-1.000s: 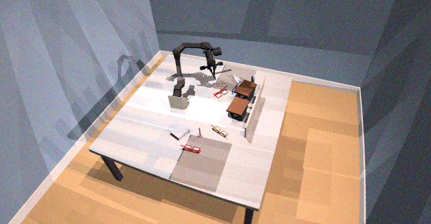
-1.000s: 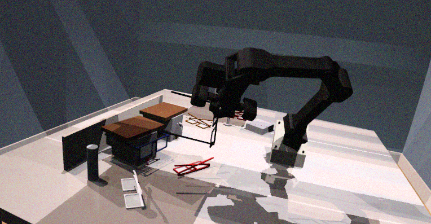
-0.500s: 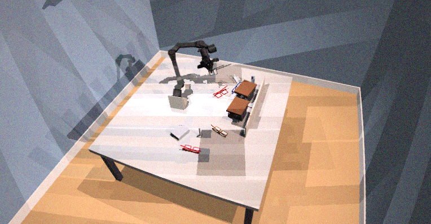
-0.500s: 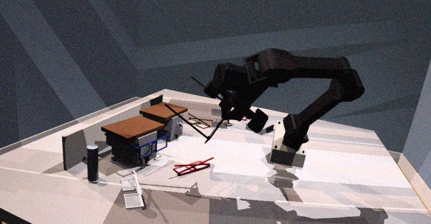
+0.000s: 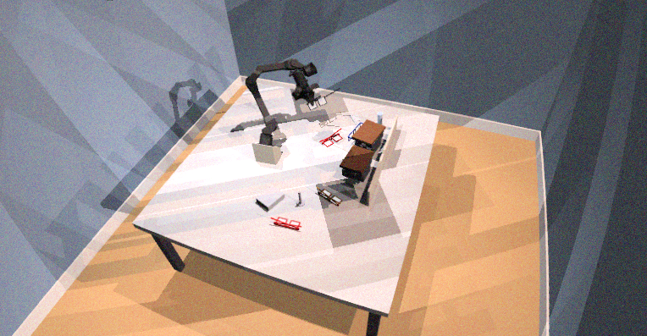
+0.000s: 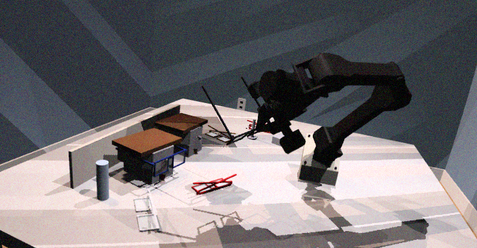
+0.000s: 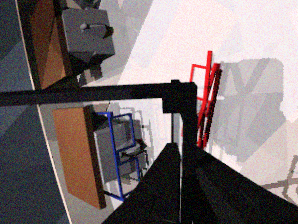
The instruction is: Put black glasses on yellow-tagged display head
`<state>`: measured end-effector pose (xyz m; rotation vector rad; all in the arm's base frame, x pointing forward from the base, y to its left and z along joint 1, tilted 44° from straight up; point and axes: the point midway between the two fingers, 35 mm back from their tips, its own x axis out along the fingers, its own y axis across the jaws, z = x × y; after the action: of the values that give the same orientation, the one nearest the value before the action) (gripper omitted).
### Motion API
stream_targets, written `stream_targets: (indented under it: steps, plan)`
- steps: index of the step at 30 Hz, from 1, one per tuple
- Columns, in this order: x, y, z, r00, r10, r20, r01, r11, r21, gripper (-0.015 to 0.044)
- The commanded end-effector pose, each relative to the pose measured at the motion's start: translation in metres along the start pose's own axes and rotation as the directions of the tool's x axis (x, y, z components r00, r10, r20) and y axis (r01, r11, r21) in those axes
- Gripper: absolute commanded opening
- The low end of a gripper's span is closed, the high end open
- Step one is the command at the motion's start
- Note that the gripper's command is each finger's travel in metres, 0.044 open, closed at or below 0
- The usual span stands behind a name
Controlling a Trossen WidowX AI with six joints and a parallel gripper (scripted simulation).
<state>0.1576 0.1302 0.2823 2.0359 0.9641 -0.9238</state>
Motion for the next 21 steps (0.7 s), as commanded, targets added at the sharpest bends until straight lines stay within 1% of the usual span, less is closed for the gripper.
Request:
stream_targets:
  steps: [1,5,6,21]
  plan:
    - [-0.0081,-0.0042,0.0044,0.999,0.016,-0.027,-0.012,0.992,0.124,0.0]
    - [-0.0097,-0.0051,0.005,0.999,0.018,-0.034,-0.013,0.989,0.15,0.0]
    - [-0.0073,-0.0038,0.0024,1.0,0.01,-0.027,-0.007,0.995,0.102,0.0003]
    - [-0.0073,-0.0038,0.0024,1.0,0.01,-0.027,-0.007,0.995,0.102,0.0]
